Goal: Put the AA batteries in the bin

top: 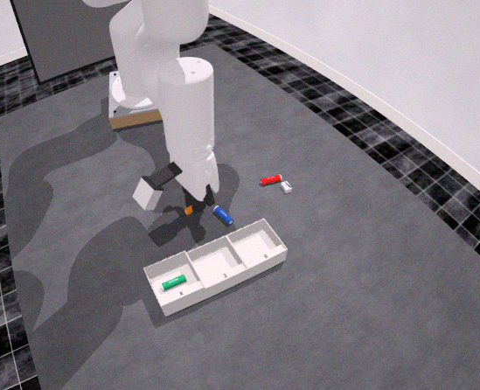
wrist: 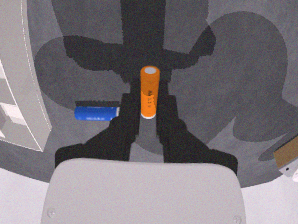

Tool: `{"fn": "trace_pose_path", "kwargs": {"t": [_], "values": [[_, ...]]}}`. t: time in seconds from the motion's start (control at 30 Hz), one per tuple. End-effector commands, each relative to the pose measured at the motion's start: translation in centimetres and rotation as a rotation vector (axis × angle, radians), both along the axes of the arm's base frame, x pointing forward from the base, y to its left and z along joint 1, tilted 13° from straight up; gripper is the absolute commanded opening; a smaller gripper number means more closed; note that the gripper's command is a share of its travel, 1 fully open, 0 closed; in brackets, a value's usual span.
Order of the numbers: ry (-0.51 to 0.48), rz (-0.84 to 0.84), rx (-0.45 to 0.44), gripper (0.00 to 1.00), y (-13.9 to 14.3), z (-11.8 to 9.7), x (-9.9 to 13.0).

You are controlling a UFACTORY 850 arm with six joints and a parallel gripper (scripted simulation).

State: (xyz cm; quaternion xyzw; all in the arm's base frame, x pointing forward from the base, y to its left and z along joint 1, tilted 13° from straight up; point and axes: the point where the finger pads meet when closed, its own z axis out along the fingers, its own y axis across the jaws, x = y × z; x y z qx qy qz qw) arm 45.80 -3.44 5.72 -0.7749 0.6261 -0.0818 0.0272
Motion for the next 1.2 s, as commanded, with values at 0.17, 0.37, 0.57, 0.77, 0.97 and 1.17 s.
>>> {"fn": "trace_pose_path", "kwargs": {"t": [0.17, 0.37, 0.57, 0.77, 0.97, 1.17], "values": [[-0.051, 0.003, 0.002, 0.00, 0.2, 2.9, -0.6], [-0.051, 0.003, 0.002, 0.00, 0.3, 4.2, -0.9], [-0.051, 0.003, 0.002, 0.00, 0.3, 5.2, -1.1], [-0.051, 0.003, 0.002, 0.00, 0.3, 5.2, -1.1], [-0.051, 0.003, 0.002, 0.00, 0.3, 5.2, -1.1], [-0.051, 0.003, 0.002, 0.00, 0.4, 6.0, -1.3]]}}
